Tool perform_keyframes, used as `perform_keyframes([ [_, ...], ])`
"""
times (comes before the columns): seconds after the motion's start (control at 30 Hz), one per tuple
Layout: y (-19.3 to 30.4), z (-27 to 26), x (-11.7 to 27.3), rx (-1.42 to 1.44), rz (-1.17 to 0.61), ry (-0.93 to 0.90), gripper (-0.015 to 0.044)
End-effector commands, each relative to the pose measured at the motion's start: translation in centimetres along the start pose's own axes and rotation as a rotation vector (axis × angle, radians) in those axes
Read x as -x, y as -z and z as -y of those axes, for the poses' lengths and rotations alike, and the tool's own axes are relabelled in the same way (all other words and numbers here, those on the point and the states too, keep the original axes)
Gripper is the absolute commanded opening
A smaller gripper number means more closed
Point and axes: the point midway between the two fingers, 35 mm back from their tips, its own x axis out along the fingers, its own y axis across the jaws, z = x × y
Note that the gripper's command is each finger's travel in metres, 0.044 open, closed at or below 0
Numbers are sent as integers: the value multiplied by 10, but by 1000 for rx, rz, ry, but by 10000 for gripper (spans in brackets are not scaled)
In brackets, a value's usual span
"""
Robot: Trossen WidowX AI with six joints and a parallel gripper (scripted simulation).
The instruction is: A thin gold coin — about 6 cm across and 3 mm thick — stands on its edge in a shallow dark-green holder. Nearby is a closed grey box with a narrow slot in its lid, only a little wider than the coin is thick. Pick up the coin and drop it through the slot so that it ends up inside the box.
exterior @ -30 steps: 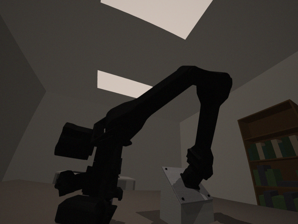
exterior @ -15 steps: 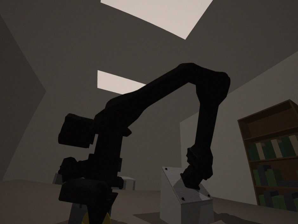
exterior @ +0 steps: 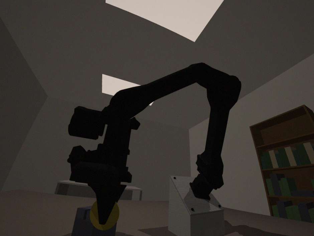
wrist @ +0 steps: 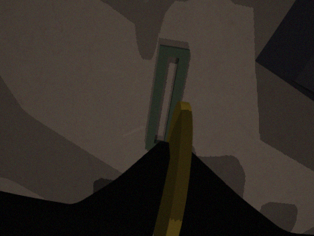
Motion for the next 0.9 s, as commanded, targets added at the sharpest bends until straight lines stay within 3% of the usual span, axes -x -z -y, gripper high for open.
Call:
perform_keyframes([
  [0.0, 0, -2, 13, 10, 12, 0, 0],
  [0.37, 3, -1, 32, 32, 11, -2, 0],
  [0.87, 0, 1, 32, 529, 12, 1, 0],
])
